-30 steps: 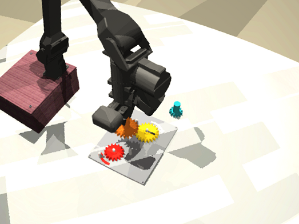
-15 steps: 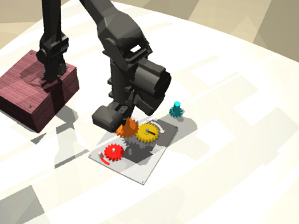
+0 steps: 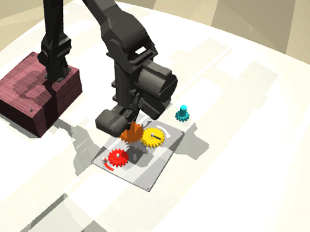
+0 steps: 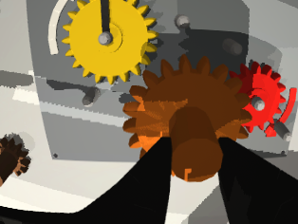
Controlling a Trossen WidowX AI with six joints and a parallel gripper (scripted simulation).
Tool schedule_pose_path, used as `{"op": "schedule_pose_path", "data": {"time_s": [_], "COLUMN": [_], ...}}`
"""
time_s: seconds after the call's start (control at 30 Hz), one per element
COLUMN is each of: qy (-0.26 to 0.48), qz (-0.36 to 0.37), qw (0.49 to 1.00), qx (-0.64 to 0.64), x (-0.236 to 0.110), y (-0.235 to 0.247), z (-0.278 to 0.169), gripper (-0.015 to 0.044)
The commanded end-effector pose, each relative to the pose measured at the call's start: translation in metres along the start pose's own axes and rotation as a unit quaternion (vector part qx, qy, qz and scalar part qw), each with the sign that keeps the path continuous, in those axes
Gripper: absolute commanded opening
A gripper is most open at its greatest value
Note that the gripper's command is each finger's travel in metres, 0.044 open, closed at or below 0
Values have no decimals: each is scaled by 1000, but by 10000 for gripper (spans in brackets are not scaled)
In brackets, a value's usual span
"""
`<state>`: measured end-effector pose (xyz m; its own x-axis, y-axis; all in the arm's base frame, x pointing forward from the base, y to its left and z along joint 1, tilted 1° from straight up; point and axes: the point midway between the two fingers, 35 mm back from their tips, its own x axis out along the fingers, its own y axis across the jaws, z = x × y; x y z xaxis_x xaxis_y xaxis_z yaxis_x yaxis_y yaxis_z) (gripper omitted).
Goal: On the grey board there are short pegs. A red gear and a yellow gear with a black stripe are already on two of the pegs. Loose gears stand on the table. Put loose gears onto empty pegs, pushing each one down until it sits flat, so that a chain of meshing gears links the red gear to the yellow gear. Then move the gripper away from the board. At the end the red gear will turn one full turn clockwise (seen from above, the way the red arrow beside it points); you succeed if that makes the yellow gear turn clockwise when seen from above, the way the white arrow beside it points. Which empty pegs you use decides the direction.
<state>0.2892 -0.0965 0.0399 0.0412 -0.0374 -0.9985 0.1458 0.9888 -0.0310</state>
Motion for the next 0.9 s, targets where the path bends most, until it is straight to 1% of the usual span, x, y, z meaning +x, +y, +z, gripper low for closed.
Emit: {"op": "schedule_pose_path", "data": {"time_s": [0.0, 0.4, 0.67, 0.87], "qy": [1, 1, 1, 1], "qz": [2, 2, 2, 2], "qw": [1000, 1000, 998, 998], "qx": [-2, -16, -63, -66], "x": [0, 3, 14, 23], "y": [0, 1, 1, 0], "z": [-1, 0, -1, -1], "gripper": [0, 0, 0, 0]}}
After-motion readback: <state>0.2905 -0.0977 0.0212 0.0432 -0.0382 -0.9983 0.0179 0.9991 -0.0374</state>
